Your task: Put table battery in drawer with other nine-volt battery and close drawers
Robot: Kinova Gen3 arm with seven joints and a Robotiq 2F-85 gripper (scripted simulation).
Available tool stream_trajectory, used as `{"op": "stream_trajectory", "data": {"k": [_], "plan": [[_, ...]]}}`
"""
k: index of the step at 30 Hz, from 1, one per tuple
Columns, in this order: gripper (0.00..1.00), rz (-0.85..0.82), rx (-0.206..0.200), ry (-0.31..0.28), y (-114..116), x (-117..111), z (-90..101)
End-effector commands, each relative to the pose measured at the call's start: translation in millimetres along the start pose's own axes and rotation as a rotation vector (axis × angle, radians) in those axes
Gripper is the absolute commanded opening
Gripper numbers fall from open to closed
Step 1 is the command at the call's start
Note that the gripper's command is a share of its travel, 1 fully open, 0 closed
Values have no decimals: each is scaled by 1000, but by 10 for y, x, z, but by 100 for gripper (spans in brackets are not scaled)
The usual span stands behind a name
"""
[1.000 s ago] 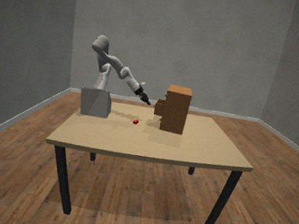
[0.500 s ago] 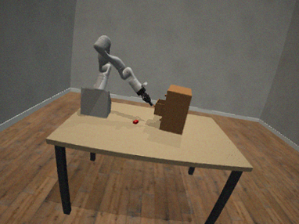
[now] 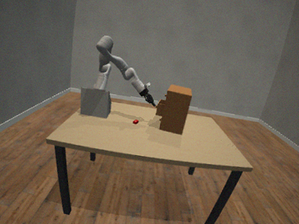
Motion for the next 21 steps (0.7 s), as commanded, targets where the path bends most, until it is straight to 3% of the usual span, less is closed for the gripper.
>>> {"op": "stream_trajectory", "data": {"k": [1, 21], "plan": [[0, 4, 1, 1, -2, -42, -47], [0, 4, 1, 1, -3, -227, -266]]}}
Point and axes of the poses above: the point where the finger pads meet when closed, its own z axis back along the fingers, its own y axis across the jaws, x = y × z, the point moved 1 cm from there along z, back along the fingers
